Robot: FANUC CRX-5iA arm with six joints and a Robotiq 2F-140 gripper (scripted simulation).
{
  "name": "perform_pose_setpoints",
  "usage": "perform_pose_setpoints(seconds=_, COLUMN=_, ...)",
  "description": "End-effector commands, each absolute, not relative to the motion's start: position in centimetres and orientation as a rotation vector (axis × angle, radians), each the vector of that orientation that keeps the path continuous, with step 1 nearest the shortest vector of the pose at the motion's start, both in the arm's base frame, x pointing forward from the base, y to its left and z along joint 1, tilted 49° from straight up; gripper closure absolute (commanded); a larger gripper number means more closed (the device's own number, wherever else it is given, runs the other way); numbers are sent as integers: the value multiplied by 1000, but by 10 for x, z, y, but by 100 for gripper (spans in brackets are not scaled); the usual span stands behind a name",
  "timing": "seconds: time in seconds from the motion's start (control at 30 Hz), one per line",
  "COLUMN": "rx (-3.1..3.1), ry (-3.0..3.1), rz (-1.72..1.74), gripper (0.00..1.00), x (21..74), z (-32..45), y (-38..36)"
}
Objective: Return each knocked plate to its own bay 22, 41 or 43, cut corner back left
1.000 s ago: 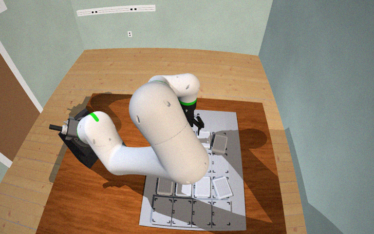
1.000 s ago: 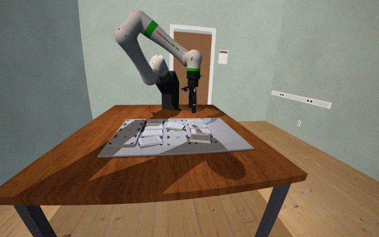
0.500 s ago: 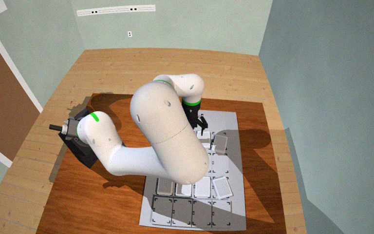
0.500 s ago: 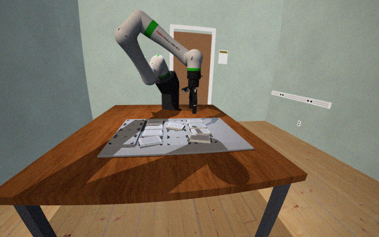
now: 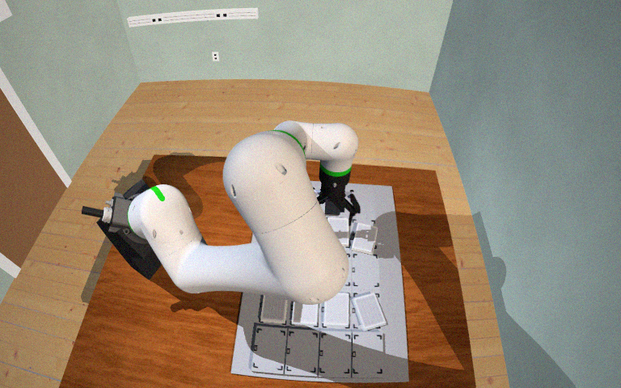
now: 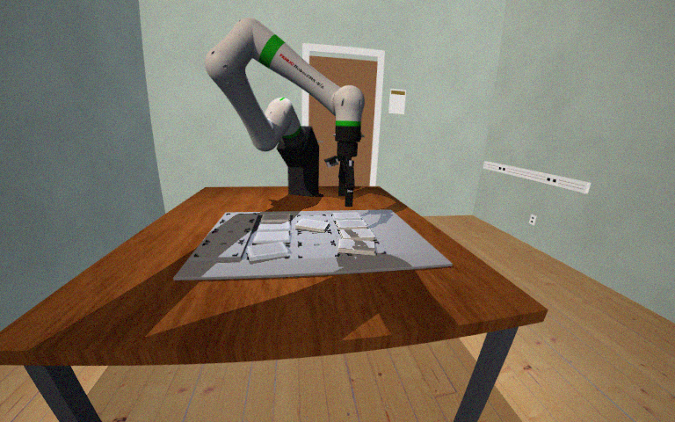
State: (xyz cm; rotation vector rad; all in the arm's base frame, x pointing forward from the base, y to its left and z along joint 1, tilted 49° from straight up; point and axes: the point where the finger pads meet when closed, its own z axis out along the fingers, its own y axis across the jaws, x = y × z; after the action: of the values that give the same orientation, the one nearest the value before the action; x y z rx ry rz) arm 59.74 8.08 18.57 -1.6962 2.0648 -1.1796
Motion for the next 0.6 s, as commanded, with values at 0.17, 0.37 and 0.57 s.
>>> perform_pose_setpoints(seconds=0.17, rx=-1696, ry=2064, rz=-1179, gripper=0, x=623, z=210, y=81)
perform_pose_setpoints(seconds=0.37, rx=-1696, ry=2064, rz=-1179, gripper=0, x=623, z=210, y=81)
perform_pose_setpoints(seconds=0.57, rx=-1696, ry=2064, rz=-1179, gripper=0, x=623, z=210, y=81)
